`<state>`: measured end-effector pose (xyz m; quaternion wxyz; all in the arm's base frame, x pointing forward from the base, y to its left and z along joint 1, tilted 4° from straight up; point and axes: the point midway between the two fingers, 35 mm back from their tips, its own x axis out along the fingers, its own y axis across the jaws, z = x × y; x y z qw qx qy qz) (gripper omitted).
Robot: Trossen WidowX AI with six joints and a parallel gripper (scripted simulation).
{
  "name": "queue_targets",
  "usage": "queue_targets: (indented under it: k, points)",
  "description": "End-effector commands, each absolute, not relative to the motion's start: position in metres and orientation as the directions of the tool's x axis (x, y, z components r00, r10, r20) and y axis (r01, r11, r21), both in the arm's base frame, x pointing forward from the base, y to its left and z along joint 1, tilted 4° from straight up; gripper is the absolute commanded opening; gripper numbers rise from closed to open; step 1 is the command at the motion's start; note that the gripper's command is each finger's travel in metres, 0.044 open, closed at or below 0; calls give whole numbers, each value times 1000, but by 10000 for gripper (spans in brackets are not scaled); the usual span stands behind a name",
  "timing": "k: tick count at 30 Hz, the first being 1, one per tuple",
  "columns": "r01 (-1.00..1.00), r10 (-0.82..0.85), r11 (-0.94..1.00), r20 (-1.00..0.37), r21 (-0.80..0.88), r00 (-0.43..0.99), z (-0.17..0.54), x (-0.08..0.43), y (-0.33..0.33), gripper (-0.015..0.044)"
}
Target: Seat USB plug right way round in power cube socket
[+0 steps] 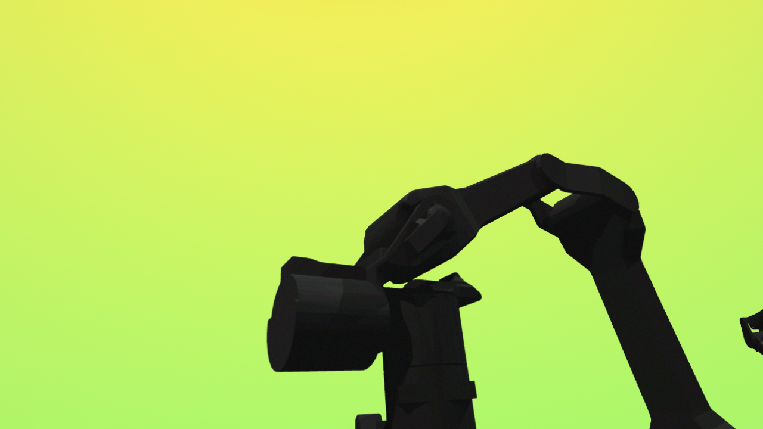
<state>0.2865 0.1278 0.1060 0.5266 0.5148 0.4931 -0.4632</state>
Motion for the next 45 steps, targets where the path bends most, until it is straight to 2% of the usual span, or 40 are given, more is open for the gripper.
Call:
queue_targets:
  k: [1,15,30,45]
  points:
    - [995,21,40,-996,89,88,110,287,128,0]
    - [992,20,89,-996,87,86,113,286,128,0]
    - [886,20,456,-996,85,85,113,286,128,0]
    - [644,20,761,-996,70,85,113,286,128,0]
